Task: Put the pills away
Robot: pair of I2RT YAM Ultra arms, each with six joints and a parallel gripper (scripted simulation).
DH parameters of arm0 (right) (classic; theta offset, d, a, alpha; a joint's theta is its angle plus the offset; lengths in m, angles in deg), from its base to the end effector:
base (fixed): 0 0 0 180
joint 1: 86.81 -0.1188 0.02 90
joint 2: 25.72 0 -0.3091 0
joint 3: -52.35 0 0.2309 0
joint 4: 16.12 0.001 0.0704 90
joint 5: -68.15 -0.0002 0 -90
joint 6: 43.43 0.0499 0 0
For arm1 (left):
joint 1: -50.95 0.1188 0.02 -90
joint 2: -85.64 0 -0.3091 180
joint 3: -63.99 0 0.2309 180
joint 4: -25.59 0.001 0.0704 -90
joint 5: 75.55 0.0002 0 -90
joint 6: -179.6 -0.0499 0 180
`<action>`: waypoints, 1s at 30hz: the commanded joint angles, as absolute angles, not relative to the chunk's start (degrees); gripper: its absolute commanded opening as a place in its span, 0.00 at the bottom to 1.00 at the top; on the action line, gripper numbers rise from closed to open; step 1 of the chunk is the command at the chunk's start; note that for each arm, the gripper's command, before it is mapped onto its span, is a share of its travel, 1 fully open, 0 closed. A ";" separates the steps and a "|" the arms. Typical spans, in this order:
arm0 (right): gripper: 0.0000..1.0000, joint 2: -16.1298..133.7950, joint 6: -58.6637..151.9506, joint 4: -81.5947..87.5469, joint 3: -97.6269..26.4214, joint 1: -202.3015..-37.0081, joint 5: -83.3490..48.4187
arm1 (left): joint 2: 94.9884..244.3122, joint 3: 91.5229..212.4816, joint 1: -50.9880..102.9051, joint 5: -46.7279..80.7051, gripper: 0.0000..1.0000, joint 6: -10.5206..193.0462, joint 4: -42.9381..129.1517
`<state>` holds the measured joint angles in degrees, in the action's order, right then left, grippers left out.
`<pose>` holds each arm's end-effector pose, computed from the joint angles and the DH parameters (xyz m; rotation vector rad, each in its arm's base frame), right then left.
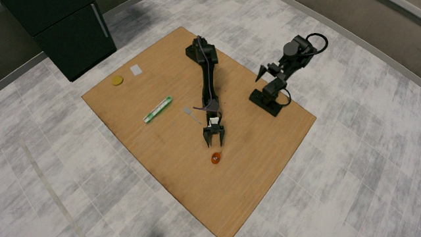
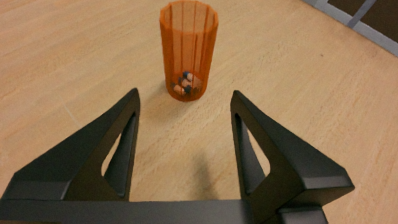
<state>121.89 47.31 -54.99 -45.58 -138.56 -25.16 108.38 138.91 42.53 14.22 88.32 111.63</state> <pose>0.3410 0.4296 0.0856 -0.7360 1.6426 0.6116 -0.0233 0.0047 0.3535 0.1805 2.1550 -0.0675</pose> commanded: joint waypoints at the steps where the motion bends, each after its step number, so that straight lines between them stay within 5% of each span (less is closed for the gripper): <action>1: 0.65 120.77 46.93 -53.08 -47.88 -138.23 -25.43 | 107.72 138.86 43.17 14.59 1.00 88.70 111.11; 30: 0.65 128.02 46.90 -45.43 -62.27 -137.79 -25.08 | 107.72 138.86 43.17 14.59 1.00 88.70 111.11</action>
<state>127.25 47.26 -47.54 -59.94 -138.54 -25.16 108.38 138.91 42.53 14.22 88.32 111.63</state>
